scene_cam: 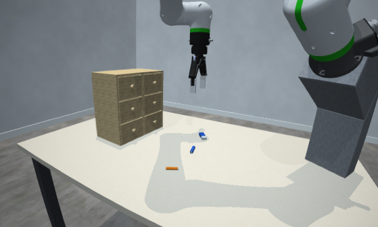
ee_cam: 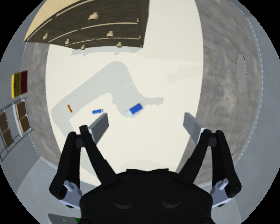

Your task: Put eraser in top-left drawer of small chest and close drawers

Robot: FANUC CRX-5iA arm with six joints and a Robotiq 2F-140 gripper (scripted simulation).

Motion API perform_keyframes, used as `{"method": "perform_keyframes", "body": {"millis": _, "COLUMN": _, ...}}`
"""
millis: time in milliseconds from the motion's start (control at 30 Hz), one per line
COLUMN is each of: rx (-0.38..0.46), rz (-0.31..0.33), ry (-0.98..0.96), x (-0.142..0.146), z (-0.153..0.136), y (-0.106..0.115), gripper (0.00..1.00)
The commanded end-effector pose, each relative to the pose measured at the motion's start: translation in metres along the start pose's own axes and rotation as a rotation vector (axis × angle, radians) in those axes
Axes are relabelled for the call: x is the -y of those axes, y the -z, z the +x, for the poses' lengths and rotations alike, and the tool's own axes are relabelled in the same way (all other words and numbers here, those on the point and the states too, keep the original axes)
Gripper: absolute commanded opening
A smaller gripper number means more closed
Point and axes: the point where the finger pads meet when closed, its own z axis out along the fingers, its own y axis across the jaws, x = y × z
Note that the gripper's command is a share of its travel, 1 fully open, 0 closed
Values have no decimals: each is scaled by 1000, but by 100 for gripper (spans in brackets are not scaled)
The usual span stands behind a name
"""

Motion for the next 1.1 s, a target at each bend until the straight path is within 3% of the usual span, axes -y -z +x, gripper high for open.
{"method": "perform_keyframes", "body": {"millis": 0, "rx": 0, "rz": 0, "ry": 0, "x": 0, "z": 0, "y": 0, "gripper": 100}}
{"method": "perform_keyframes", "body": {"millis": 133, "rx": -2, "rz": 1, "ry": -3, "x": 7, "z": 3, "y": 6, "gripper": 100}}
{"method": "perform_keyframes", "body": {"millis": 267, "rx": -14, "rz": 9, "ry": -22, "x": 65, "z": 17, "y": 47, "gripper": 100}}
{"method": "perform_keyframes", "body": {"millis": 333, "rx": -14, "rz": 9, "ry": -22, "x": 65, "z": 17, "y": 47, "gripper": 100}}
{"method": "perform_keyframes", "body": {"millis": 367, "rx": -18, "rz": 11, "ry": -30, "x": 88, "z": 19, "y": 62, "gripper": 100}}
{"method": "perform_keyframes", "body": {"millis": 433, "rx": -18, "rz": 11, "ry": -30, "x": 88, "z": 19, "y": 62, "gripper": 100}}
{"method": "perform_keyframes", "body": {"millis": 533, "rx": -23, "rz": 14, "ry": -47, "x": 137, "z": 19, "y": 92, "gripper": 100}}
{"method": "perform_keyframes", "body": {"millis": 600, "rx": -23, "rz": 14, "ry": -47, "x": 137, "z": 19, "y": 92, "gripper": 100}}
{"method": "perform_keyframes", "body": {"millis": 633, "rx": -24, "rz": 14, "ry": -56, "x": 163, "z": 16, "y": 107, "gripper": 100}}
{"method": "perform_keyframes", "body": {"millis": 700, "rx": -24, "rz": 14, "ry": -56, "x": 163, "z": 16, "y": 107, "gripper": 100}}
{"method": "perform_keyframes", "body": {"millis": 733, "rx": -24, "rz": 14, "ry": -65, "x": 186, "z": 12, "y": 119, "gripper": 100}}
{"method": "perform_keyframes", "body": {"millis": 800, "rx": -24, "rz": 14, "ry": -65, "x": 186, "z": 12, "y": 119, "gripper": 100}}
{"method": "perform_keyframes", "body": {"millis": 900, "rx": -24, "rz": 11, "ry": -80, "x": 226, "z": 0, "y": 139, "gripper": 100}}
{"method": "perform_keyframes", "body": {"millis": 1067, "rx": -22, "rz": 7, "ry": -94, "x": 259, "z": -14, "y": 154, "gripper": 100}}
